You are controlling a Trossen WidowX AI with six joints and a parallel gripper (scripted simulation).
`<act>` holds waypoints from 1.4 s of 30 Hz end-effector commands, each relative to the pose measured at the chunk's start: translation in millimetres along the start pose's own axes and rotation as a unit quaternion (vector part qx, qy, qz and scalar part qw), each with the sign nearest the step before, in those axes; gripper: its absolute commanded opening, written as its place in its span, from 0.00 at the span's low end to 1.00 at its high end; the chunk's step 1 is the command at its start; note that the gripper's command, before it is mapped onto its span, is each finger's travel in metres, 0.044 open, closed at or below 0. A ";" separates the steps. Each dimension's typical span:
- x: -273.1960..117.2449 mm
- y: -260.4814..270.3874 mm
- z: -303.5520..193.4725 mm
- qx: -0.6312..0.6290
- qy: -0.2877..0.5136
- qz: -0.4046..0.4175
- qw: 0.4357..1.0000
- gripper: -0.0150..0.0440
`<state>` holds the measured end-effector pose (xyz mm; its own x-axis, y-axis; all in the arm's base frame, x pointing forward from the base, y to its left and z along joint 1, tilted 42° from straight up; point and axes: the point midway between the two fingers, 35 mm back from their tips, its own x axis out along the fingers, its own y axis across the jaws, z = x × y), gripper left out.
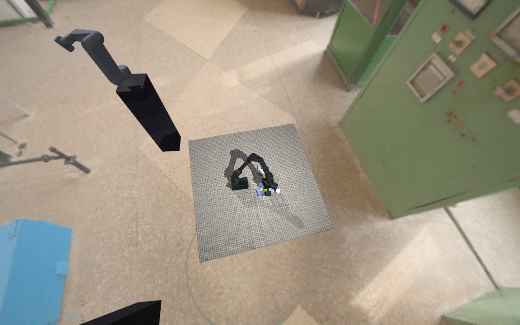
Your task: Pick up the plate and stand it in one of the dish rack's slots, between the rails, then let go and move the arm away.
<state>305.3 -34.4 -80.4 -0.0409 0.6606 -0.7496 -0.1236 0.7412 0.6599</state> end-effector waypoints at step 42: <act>-74.8 -9.6 9.1 0.008 0.000 -0.008 1.000 0.25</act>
<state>315.5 -77.6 -40.7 -0.0439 0.6543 -0.7550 -0.1022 0.7488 0.6549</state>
